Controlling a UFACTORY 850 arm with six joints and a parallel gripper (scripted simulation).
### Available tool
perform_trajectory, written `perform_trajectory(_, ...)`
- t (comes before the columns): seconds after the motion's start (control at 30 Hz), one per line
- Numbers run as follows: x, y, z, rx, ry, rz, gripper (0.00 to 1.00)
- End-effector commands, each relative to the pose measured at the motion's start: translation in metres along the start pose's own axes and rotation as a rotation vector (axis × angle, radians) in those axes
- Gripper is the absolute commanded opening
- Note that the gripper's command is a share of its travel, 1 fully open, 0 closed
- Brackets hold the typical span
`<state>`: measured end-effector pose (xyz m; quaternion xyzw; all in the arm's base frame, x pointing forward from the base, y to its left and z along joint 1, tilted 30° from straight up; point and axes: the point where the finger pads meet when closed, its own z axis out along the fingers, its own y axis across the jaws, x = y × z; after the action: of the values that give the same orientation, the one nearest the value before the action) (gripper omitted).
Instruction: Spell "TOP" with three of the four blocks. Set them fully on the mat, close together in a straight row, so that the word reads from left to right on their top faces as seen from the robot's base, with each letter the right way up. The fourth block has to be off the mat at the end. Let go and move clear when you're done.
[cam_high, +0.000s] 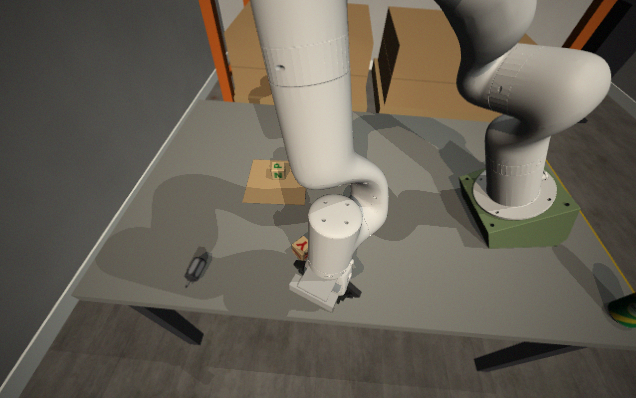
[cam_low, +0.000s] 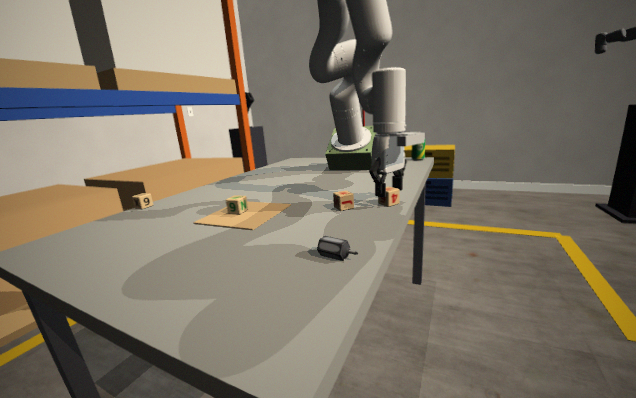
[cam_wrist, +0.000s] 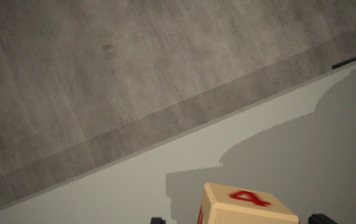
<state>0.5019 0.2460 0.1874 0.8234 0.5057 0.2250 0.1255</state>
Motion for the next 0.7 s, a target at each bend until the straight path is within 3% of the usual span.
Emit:
perform_trajectory(0.0, 0.001, 0.001, 0.013, -0.004, 0.006, 0.001, 0.87)
perform_trajectory(0.67, 0.001, 0.001, 0.024, -0.004, 0.006, 0.001, 0.87)
